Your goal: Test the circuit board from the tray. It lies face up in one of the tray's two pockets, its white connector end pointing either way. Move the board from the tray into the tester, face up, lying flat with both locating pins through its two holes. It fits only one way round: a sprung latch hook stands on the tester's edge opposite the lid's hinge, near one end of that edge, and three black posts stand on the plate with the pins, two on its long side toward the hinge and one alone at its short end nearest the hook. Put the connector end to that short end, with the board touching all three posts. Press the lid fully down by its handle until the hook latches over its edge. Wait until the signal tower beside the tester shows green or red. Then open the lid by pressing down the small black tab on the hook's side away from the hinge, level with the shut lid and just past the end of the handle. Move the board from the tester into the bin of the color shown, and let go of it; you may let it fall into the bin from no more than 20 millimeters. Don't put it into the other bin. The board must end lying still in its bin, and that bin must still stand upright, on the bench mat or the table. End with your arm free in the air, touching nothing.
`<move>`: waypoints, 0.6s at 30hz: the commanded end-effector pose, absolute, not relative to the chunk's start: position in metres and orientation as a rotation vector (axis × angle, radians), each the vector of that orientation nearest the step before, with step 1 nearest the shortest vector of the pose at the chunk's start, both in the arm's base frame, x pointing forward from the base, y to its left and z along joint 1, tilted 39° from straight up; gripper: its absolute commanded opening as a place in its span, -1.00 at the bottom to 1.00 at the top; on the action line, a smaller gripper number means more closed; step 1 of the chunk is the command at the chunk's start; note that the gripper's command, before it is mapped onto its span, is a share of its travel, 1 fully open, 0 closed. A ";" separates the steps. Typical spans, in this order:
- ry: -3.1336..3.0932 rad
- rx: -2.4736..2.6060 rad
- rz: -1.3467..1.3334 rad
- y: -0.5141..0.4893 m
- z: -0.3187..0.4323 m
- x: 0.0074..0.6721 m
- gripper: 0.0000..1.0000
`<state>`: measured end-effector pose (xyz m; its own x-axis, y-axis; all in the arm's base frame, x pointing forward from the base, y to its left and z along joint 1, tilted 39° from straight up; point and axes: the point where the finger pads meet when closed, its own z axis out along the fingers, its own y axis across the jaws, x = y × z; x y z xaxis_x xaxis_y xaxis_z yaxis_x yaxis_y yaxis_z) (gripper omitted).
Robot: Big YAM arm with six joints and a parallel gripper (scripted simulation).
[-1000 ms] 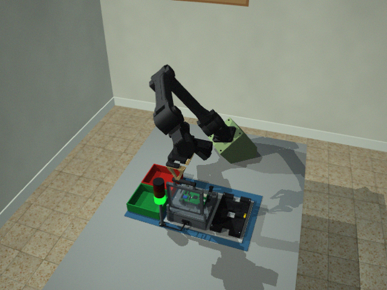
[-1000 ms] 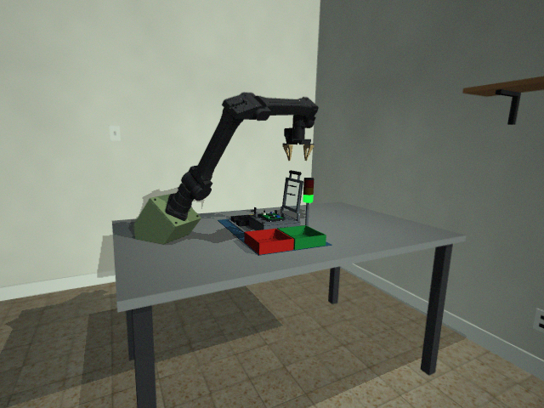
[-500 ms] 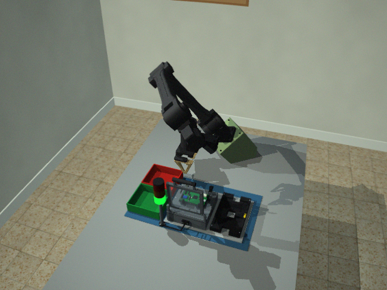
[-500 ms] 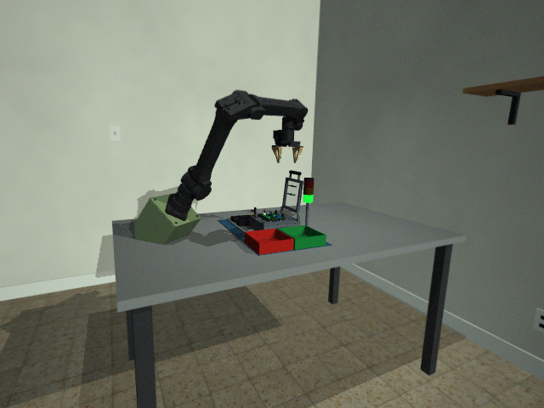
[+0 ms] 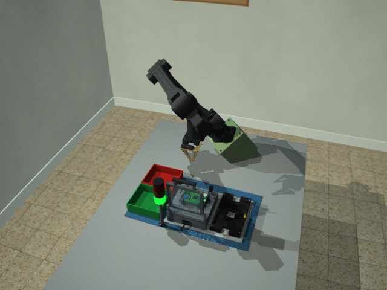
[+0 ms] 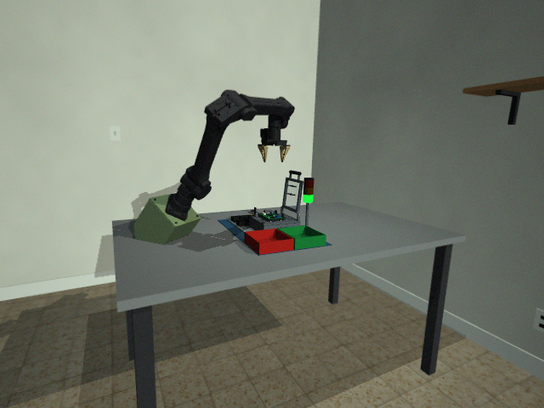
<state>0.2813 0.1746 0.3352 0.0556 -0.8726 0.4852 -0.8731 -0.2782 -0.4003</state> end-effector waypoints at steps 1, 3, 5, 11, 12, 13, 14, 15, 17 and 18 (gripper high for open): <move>-1.930 2.292 1.055 0.174 0.342 0.269 0.83; -1.939 2.296 1.057 0.175 0.345 0.269 0.83; -1.954 2.288 1.059 0.174 0.348 0.272 0.83; -1.950 2.258 1.052 0.166 0.341 0.273 0.83; -1.943 2.255 1.050 0.164 0.340 0.274 0.83; -1.933 2.258 1.049 0.163 0.339 0.275 0.83; -1.943 2.270 1.055 0.166 0.337 0.278 0.83; -1.943 2.270 1.055 0.165 0.336 0.279 0.83; -1.943 2.269 1.056 0.163 0.332 0.282 0.83; -1.943 2.269 1.056 0.162 0.329 0.283 0.83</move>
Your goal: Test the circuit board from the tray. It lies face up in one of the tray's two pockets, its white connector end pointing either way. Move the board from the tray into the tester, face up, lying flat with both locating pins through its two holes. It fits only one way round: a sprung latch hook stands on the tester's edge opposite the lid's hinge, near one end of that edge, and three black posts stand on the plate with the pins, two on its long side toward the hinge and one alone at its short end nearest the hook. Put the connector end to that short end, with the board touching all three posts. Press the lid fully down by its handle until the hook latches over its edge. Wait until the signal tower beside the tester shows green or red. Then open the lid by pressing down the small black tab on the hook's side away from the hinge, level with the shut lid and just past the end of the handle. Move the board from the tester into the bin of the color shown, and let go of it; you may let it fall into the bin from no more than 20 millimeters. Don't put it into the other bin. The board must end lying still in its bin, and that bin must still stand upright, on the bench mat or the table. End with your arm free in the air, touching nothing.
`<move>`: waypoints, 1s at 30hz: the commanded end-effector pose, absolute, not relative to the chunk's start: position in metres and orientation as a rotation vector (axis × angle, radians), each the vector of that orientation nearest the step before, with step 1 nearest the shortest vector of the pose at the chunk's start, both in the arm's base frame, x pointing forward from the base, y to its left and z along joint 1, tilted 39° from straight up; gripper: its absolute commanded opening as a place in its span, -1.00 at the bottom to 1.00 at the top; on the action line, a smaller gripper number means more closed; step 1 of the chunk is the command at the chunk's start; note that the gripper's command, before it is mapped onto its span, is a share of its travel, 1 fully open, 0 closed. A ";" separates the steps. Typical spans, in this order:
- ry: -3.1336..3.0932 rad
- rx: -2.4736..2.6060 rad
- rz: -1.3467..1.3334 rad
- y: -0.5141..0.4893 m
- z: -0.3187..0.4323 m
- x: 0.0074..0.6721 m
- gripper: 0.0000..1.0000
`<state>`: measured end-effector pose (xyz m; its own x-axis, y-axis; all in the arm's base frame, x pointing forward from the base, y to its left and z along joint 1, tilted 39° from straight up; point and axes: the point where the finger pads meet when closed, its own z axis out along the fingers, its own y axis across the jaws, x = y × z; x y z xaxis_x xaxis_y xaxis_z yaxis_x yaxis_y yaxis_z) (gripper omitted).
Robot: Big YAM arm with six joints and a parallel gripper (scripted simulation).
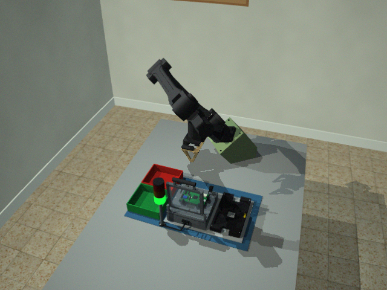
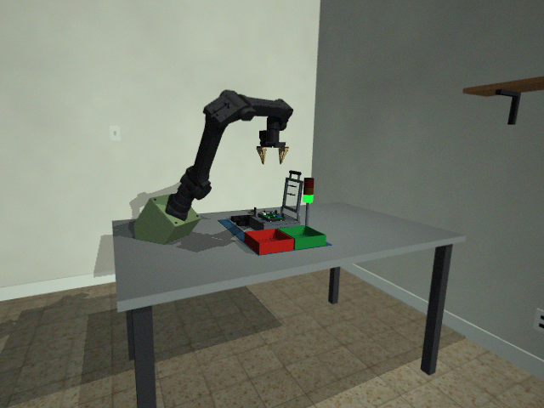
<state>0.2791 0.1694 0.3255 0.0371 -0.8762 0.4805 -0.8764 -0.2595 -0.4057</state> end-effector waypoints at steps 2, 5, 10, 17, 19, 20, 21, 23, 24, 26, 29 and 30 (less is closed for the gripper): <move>-1.943 2.269 1.057 0.159 0.323 0.287 0.83; -1.943 2.269 1.057 0.153 0.312 0.294 0.83; -1.944 2.270 1.056 0.146 0.298 0.303 0.83; -1.934 2.267 1.055 0.127 0.259 0.327 0.83; -1.917 2.262 1.045 0.123 0.242 0.336 0.83; -1.917 2.262 1.045 0.120 0.236 0.339 0.83; -1.917 2.262 1.045 0.117 0.231 0.342 0.83; -1.917 2.262 1.045 0.114 0.226 0.345 0.83; -1.917 2.262 1.045 0.114 0.226 0.345 0.83; -1.916 2.262 1.045 0.109 0.216 0.351 0.83; -1.916 2.262 1.045 0.102 0.202 0.360 0.83; -1.916 2.262 1.046 0.100 0.198 0.362 0.83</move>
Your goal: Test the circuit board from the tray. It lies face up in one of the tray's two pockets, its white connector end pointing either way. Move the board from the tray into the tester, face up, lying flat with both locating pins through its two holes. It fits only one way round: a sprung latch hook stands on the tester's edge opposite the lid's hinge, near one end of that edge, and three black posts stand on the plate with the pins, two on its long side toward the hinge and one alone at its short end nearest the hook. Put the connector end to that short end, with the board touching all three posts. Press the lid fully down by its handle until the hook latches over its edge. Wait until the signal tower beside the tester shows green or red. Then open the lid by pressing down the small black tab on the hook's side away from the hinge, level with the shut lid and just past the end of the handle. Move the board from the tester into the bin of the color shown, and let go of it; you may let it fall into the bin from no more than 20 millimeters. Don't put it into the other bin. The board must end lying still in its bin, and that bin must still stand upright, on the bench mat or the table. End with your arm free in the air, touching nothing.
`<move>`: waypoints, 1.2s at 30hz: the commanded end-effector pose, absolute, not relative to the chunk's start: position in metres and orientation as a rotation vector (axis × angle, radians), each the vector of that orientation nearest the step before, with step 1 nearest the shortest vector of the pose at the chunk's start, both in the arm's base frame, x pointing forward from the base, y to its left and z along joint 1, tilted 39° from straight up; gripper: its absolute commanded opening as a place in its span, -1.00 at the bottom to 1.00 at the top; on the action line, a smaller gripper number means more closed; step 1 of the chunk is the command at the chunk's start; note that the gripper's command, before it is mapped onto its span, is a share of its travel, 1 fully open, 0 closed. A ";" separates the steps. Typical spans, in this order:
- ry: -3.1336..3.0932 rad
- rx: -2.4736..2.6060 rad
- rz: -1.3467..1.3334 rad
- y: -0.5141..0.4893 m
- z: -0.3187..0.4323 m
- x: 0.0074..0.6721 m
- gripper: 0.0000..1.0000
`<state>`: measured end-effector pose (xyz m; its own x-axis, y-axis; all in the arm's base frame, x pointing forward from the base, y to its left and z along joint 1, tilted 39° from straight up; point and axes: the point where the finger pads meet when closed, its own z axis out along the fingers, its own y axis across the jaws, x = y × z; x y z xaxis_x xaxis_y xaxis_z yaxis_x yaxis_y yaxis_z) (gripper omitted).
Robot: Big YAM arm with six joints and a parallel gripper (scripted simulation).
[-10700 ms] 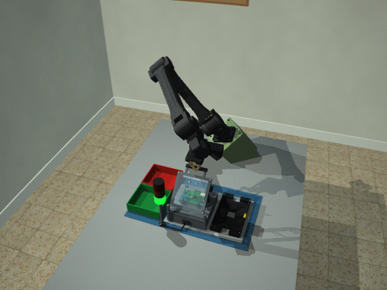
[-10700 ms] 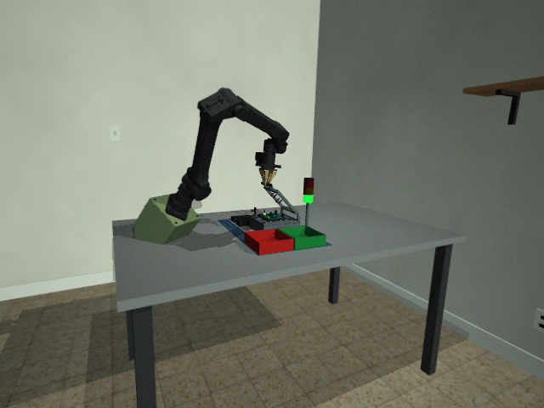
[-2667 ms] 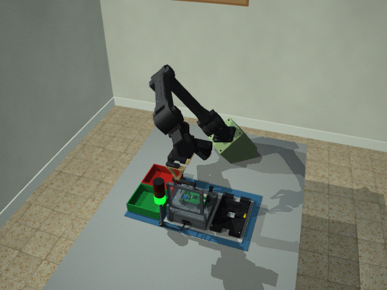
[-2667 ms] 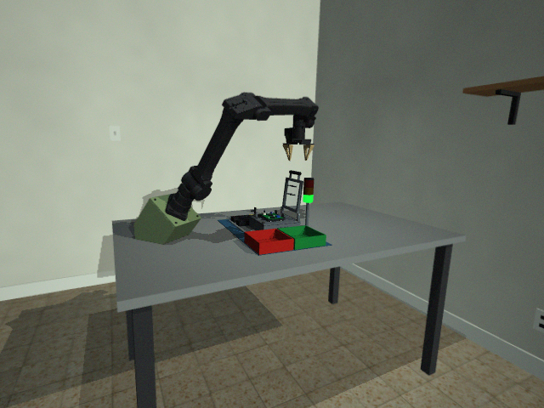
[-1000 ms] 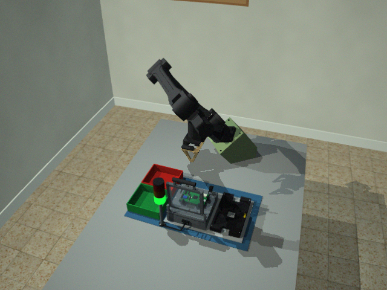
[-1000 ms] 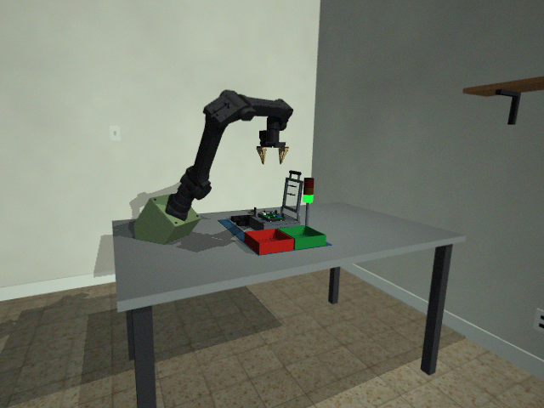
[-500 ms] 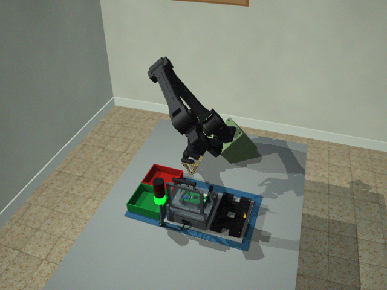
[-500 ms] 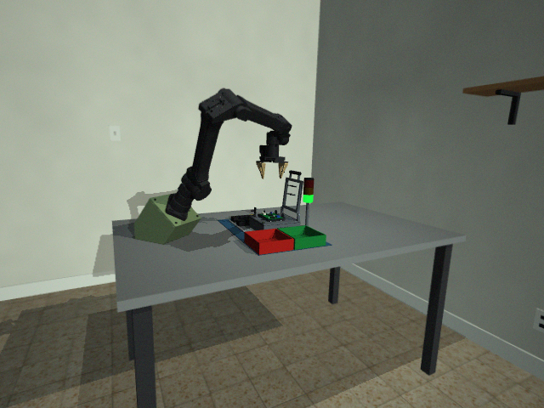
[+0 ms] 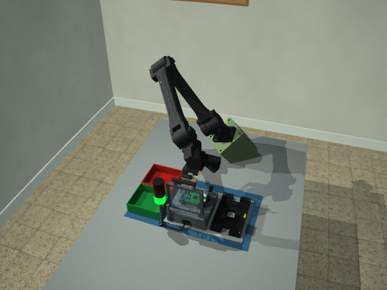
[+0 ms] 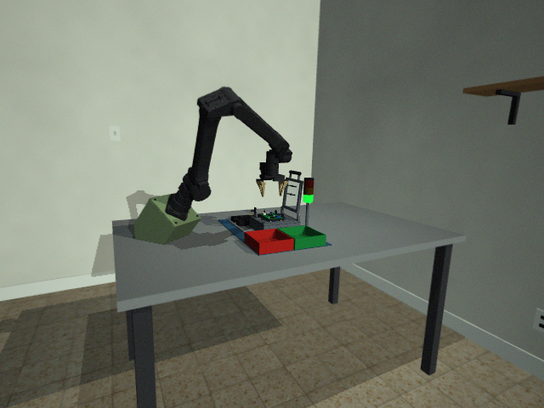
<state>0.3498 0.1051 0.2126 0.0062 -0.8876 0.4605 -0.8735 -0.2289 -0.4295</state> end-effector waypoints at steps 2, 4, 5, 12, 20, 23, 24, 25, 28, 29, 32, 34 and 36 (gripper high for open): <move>1.913 -2.260 -1.044 0.096 0.191 0.366 0.83; 1.913 -2.260 -1.045 0.093 0.185 0.370 0.83; 1.913 -2.260 -1.045 0.091 0.183 0.371 0.83; 1.908 -2.239 -1.052 0.090 0.183 0.382 0.83; 1.913 -2.258 -1.048 0.086 0.175 0.378 0.83; 1.913 -2.259 -1.048 0.086 0.174 0.378 0.83; 1.913 -2.259 -1.048 0.086 0.174 0.378 0.83; 1.915 -2.257 -1.048 0.086 0.174 0.378 0.83; 1.915 -2.256 -1.048 0.086 0.174 0.378 0.83; 1.915 -2.256 -1.048 0.086 0.174 0.378 0.83; 1.915 -2.256 -1.048 0.086 0.174 0.378 0.83; 1.915 -2.256 -1.048 0.086 0.174 0.378 0.83; 1.915 -2.256 -1.048 0.086 0.174 0.378 0.83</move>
